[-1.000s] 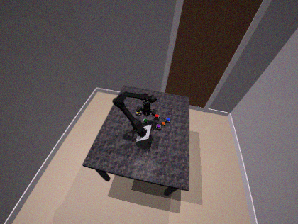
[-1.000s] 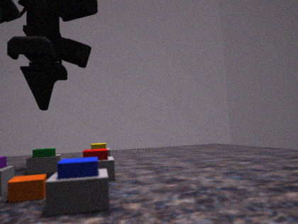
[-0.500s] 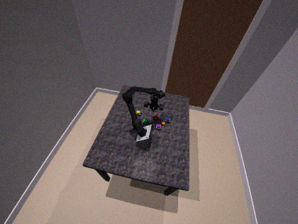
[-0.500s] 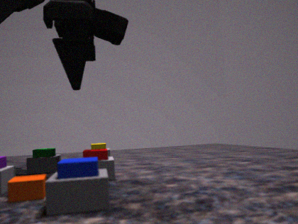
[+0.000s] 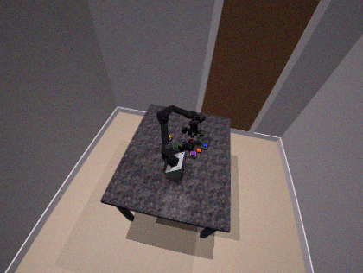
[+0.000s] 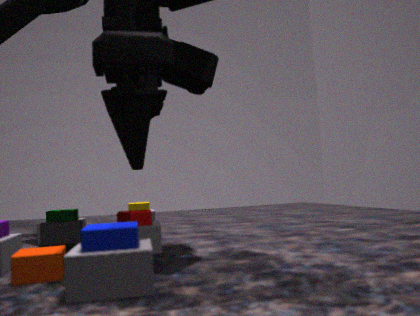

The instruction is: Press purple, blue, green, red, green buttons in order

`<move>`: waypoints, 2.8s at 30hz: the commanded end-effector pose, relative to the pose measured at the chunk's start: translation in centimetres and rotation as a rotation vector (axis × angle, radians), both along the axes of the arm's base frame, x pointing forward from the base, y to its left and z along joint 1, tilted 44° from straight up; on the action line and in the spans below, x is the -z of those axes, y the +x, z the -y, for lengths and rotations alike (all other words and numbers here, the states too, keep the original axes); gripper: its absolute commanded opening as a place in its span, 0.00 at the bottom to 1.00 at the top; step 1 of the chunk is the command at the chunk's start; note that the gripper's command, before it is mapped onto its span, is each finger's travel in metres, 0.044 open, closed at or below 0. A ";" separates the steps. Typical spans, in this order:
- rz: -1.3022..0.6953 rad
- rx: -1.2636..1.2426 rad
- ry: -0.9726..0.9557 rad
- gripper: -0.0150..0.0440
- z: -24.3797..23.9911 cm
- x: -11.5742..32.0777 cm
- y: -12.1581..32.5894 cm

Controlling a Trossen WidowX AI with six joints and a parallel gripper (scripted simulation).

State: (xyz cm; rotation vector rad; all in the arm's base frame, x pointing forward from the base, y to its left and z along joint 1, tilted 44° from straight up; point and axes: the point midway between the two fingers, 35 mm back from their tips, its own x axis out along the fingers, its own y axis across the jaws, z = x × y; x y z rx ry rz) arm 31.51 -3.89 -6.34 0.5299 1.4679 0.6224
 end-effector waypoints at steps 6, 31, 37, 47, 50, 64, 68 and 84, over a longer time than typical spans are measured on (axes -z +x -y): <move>-0.014 0.005 0.011 0.29 -1.4 1.4 -0.4; -0.015 0.005 0.013 0.29 -3.6 3.6 -0.5; -0.015 0.005 0.013 0.29 -3.6 3.6 -0.5; -0.008 0.004 0.007 0.29 -2.6 2.8 -0.3; -0.015 0.005 0.011 0.29 -1.1 1.1 -0.5; -0.015 0.005 0.008 0.29 3.0 -3.5 -0.5; -0.018 0.005 0.009 0.29 1.0 -6.1 -2.7; -0.023 0.005 0.013 0.29 -5.1 -9.6 -9.8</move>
